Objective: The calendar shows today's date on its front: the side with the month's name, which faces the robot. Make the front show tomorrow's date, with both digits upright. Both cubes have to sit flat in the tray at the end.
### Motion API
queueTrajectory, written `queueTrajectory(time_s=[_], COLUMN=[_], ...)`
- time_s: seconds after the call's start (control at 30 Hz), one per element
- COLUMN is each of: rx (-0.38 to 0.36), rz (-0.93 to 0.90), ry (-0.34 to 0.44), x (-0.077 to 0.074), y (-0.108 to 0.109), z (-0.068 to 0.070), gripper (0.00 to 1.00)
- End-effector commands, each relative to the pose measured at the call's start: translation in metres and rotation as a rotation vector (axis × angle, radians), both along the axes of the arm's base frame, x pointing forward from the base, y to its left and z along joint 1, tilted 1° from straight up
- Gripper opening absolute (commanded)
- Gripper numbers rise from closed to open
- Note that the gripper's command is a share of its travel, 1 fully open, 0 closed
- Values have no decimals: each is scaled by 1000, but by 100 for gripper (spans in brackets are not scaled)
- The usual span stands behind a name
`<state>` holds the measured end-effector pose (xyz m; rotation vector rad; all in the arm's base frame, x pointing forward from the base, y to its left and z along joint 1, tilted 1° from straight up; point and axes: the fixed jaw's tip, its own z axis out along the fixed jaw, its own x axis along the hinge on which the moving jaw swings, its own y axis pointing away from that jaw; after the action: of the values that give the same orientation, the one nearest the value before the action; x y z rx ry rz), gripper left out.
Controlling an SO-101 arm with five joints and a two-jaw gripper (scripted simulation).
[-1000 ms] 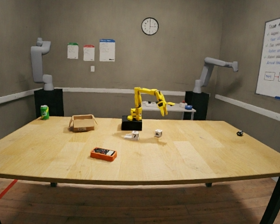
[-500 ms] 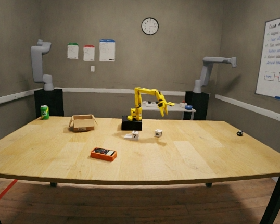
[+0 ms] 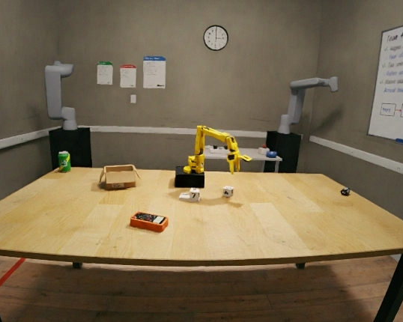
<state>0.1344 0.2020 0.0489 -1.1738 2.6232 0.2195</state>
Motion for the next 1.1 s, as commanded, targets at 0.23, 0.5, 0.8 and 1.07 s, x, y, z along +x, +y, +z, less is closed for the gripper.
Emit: queueTrajectory(time_s=[0.23, 0.5, 0.8, 1.07], rx=[-202, -268, -269, -269], rz=[-2, -2, -2, -2], ry=[146, 192, 192, 192], x=[-15, -21, -21, -21], y=[-17, -25, -25, -25], z=[-52, -67, -67, -67], gripper=[35, 35, 35, 35])
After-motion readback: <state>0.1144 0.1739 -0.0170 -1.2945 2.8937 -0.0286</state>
